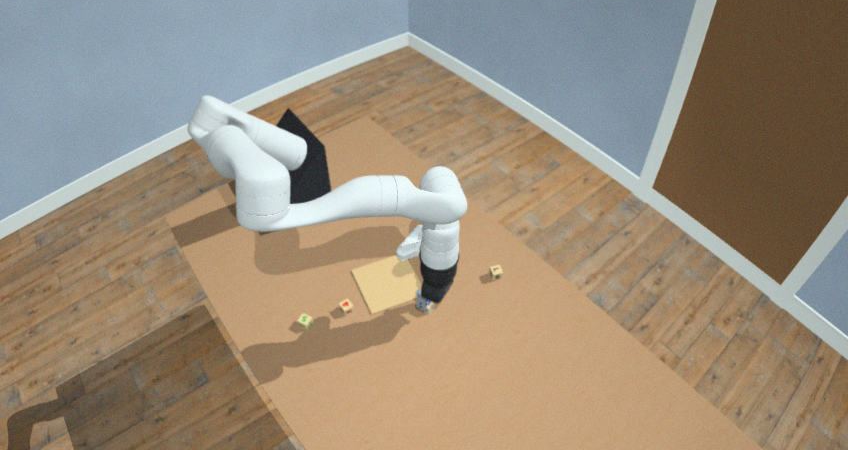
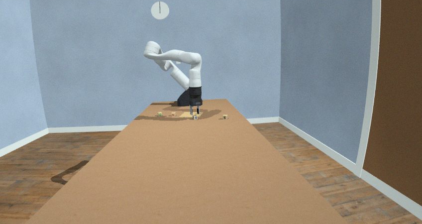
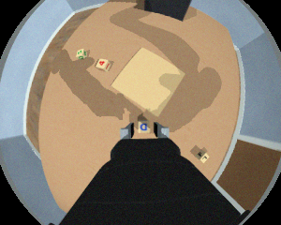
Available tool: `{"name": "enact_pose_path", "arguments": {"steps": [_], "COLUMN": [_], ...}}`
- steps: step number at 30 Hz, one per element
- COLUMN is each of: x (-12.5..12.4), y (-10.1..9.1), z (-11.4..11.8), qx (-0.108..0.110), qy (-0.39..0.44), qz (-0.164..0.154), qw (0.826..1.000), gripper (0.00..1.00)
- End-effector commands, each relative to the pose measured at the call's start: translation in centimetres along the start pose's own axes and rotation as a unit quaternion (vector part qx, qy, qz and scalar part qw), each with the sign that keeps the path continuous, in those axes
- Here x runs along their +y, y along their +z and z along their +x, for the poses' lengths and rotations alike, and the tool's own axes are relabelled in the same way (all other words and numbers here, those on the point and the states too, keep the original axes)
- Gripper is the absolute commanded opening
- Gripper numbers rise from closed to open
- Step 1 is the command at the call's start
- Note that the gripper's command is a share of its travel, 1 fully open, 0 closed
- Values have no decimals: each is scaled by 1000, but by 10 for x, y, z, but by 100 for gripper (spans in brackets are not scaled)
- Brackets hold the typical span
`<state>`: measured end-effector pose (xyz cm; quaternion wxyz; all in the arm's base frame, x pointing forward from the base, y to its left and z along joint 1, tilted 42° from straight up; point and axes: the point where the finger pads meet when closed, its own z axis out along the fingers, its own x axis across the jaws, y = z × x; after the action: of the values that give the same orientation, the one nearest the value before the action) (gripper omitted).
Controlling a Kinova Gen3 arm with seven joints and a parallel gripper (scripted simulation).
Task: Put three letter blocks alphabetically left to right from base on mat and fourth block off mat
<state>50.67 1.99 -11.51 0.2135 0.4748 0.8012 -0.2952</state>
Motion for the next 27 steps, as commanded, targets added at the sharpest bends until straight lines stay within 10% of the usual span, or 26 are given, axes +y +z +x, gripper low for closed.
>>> {"name": "enact_pose_path", "arguments": {"steps": [1,27], "x": [3,3], "y": [0,20], "z": [0,0], "qx": [-1,-1], "qy": [2,2], "qz": [-3,-3], "qw": [1000,1000], "gripper": [84,84]}}
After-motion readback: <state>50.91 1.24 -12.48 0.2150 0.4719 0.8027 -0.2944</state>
